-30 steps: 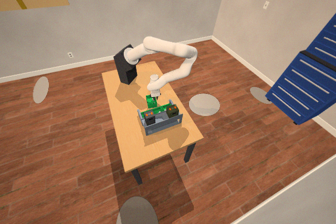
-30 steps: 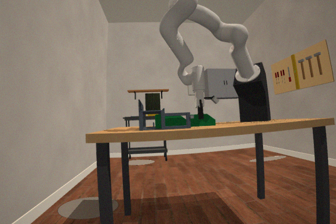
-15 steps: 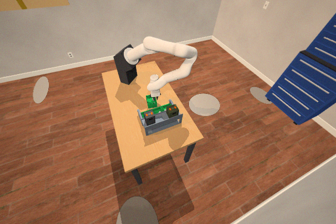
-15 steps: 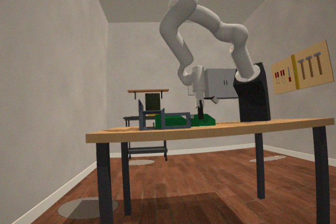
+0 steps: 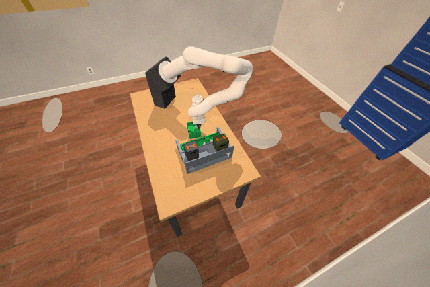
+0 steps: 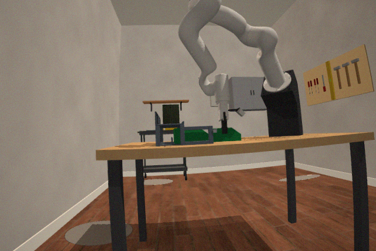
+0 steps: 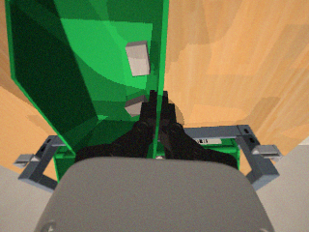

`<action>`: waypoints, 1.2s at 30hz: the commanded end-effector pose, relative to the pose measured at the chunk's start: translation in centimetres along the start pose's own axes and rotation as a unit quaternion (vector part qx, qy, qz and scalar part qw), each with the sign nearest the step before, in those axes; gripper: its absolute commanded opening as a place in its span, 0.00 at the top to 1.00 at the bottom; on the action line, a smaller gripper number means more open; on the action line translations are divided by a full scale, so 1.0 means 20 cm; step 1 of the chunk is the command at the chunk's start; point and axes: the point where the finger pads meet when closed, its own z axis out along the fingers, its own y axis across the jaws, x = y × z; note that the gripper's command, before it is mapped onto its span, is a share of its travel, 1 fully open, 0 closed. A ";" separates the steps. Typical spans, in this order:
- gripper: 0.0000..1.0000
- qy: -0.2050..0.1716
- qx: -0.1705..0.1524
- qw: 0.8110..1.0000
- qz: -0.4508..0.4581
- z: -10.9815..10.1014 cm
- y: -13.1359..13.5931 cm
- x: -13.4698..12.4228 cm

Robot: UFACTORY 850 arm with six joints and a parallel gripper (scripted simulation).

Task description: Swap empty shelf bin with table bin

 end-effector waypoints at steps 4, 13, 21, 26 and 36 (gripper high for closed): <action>1.00 0.000 0.000 1.000 0.000 0.00 0.00 0.00; 1.00 0.000 0.000 1.000 0.000 0.00 0.00 0.00; 1.00 0.000 0.000 1.000 0.000 0.00 0.00 0.00; 1.00 0.000 0.000 1.000 0.000 -0.01 0.00 0.00; 1.00 0.000 0.000 1.000 0.000 -0.07 0.00 0.00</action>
